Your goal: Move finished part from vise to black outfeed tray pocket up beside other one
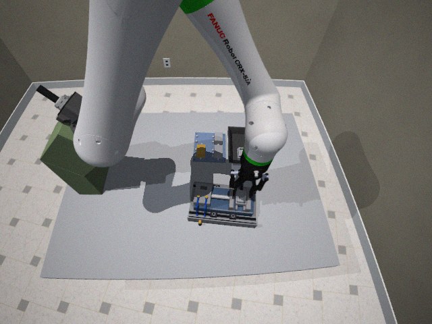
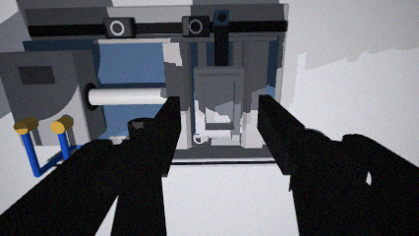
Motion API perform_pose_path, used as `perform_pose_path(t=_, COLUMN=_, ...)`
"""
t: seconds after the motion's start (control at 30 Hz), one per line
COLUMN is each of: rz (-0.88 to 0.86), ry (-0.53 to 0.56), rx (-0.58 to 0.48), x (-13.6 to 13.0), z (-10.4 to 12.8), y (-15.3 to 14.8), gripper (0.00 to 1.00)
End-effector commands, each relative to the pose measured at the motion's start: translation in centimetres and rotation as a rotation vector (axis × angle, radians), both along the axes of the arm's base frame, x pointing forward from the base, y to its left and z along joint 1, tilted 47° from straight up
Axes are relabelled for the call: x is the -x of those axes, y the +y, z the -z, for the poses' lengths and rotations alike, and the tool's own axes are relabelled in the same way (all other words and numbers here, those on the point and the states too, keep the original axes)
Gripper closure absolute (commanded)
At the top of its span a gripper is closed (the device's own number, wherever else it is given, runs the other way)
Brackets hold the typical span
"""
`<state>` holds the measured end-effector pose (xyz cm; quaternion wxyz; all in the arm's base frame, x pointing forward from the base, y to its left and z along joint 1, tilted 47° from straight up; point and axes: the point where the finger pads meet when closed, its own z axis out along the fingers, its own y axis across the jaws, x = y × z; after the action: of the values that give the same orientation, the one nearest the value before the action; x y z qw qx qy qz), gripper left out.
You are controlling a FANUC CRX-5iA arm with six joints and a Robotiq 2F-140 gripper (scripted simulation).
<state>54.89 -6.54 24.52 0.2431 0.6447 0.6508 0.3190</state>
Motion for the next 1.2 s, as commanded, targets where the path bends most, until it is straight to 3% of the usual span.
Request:
perform_pose_path(t=0.0, rz=0.000, ry=-0.002, rx=0.000, x=-0.12, z=-0.02, y=-0.02, gripper=0.54)
perform_pose_path(t=1.17, rz=0.000, ry=-0.002, rx=0.000, x=-0.74, z=0.55, y=0.07, gripper=0.54)
